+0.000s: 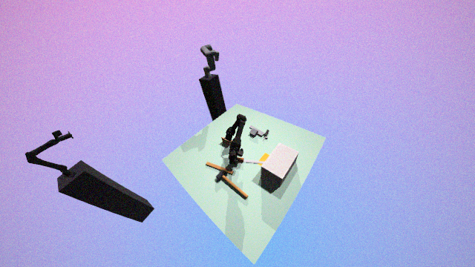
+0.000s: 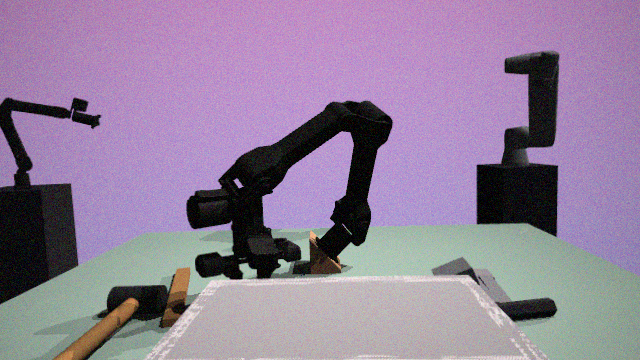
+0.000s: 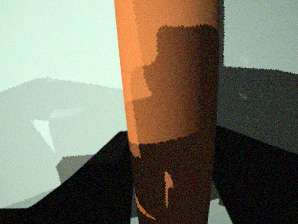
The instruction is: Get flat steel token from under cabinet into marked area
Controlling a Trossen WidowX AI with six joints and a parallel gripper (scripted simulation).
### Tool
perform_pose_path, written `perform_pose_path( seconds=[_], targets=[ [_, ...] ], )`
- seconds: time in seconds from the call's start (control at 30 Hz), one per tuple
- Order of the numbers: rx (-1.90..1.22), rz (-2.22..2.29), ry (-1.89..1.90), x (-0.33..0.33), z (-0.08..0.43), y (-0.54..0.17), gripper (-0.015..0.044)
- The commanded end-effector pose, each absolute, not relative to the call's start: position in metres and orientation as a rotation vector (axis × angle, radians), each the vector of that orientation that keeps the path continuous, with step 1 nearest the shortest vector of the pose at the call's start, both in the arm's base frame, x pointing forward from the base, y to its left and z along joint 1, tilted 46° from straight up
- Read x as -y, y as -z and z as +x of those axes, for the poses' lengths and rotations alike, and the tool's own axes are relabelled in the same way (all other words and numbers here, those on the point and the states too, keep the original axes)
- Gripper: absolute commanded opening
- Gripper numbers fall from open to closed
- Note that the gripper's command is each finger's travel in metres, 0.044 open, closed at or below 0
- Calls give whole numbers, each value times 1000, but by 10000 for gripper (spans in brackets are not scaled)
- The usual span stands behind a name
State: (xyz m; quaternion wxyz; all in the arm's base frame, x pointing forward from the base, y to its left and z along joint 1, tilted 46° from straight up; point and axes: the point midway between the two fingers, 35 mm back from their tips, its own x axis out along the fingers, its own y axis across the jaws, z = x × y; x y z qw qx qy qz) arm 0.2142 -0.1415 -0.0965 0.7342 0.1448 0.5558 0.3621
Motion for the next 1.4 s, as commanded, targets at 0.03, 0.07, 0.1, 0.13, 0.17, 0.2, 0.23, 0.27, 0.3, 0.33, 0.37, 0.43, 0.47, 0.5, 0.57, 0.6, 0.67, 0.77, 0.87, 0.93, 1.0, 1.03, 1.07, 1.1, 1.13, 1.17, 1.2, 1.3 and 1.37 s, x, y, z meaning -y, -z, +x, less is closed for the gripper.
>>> perform_pose_path(
  seconds=[0.03,0.07,0.1,0.13,0.17,0.2,0.23,0.27,0.3,0.33,0.37,0.43,0.47,0.5,0.57,0.6,0.67,0.77,0.87,0.93,1.0,1.03,1.07,1.1,1.13,1.17,1.2,1.3,1.37],
  targets=[
    [-1217,319,-794,144,208,99,0],
    [-1217,319,-794,144,207,99,0],
    [-1217,319,-794,145,206,100,0],
    [-1217,319,-794,145,204,100,0],
    [-1217,319,-794,145,203,101,0],
    [-1217,319,-794,145,202,101,0],
    [-1217,319,-794,146,200,102,0],
    [-1217,319,-794,146,199,102,0],
    [-1215,315,-797,146,199,102,0],
    [-1213,310,-801,146,199,102,0],
    [-1210,305,-805,146,199,102,0],
    [-1203,293,-813,146,198,102,0],
    [-1200,287,-817,146,198,102,0],
    [-1197,281,-821,146,198,103,0],
    [-1191,269,-830,146,197,103,0],
    [-1187,263,-834,146,197,103,0],
    [-1182,253,-842,146,196,103,0],
    [-1179,249,-844,146,196,103,0],
    [-1179,248,-845,146,196,103,0],
    [-1176,243,-848,146,196,103,0],
    [-1171,234,-855,146,196,103,0],
    [-1168,229,-858,146,196,103,0],
    [-1165,223,-862,146,196,103,0],
    [-1162,217,-866,146,196,103,0],
    [-1159,211,-871,146,196,103,0],
    [-1158,210,-871,147,196,103,0],
    [-1157,209,-872,147,197,104,0],
    [-1155,204,-875,149,197,106,0],
    [-1153,201,-877,151,198,107,0]
  ],
)
